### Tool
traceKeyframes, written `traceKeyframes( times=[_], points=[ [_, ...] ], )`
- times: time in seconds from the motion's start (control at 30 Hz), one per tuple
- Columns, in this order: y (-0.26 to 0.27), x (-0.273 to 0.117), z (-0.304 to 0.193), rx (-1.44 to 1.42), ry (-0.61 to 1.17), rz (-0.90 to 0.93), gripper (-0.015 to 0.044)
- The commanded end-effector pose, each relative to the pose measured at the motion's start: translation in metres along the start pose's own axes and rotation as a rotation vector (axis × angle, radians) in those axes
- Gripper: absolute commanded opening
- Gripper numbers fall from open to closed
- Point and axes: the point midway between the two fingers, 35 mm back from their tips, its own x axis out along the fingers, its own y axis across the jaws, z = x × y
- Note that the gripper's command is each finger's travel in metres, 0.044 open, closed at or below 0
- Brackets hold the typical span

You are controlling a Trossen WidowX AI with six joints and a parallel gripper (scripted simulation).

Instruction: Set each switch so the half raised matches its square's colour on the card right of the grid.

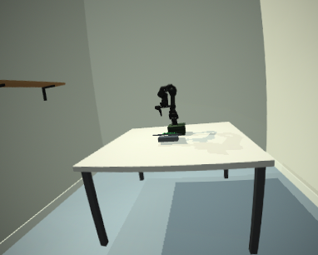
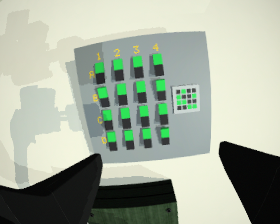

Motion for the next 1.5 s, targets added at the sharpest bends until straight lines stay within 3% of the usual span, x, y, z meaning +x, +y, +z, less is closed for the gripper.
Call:
traceKeyframes(
  times=[0.0, 0.23, 0.47, 0.6, 1.47],
  points=[
    [0.001, 0.002, 0.002, -0.001, 0.0, 0.0, 0.0374],
    [0.047, 0.089, 0.05, -0.021, -0.015, -0.008, 0.019],
    [0.049, 0.094, 0.051, -0.021, -0.017, -0.008, 0.0006],
    [0.048, 0.127, 0.05, -0.021, -0.042, -0.008, 0.0],
    [0.048, 0.151, 0.051, -0.021, -0.042, -0.008, 0.0]
  ],
)
